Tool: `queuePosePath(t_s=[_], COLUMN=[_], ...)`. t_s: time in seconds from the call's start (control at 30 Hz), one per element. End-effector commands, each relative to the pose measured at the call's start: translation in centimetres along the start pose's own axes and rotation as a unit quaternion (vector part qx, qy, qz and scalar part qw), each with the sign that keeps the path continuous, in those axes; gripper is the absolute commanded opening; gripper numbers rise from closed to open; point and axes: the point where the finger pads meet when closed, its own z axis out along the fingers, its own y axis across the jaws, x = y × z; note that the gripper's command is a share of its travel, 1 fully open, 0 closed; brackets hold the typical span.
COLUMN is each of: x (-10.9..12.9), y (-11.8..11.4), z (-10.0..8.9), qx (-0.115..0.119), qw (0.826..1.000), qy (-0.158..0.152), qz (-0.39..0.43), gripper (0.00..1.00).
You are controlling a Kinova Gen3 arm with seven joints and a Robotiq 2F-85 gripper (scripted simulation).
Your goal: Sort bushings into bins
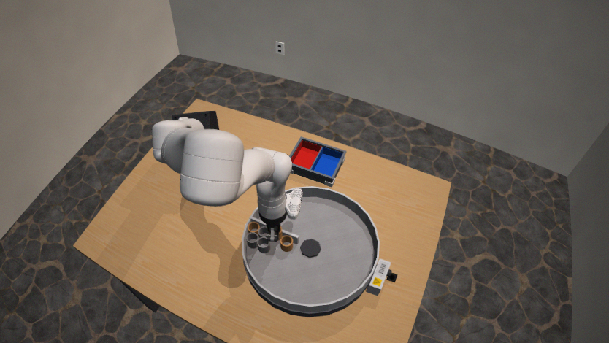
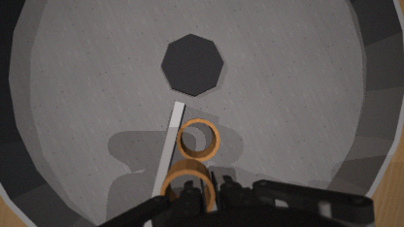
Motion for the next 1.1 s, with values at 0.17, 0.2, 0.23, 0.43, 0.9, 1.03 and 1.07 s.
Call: queuePosePath(t_s=[0.17, 0.2, 0.23, 0.43, 0.9, 1.03, 1.07], x=[-0.1, -0.1, -0.1, 0.1, 0.1, 0.1, 0.1], y=[-0.1, -0.1, -0.1, -0.1, -0.1, -0.1, -0.1], z=[-0.4, -0.4, -0.4, -0.8, -5.4, -5.4, -5.4], qx=[0.001, 0.001, 0.001, 0.001, 0.0, 0.0, 0.0], qw=[1.0, 1.0, 1.0, 1.0, 1.0, 1.0, 1.0], qy=[-0.001, -0.001, -0.001, 0.002, -0.001, -0.001, -0.001], qz=[-0.003, -0.003, -0.003, -0.001, -0.003, -0.003, -0.003], gripper=[0.0, 0.0, 0.0, 0.0, 0.0, 0.0, 0.0])
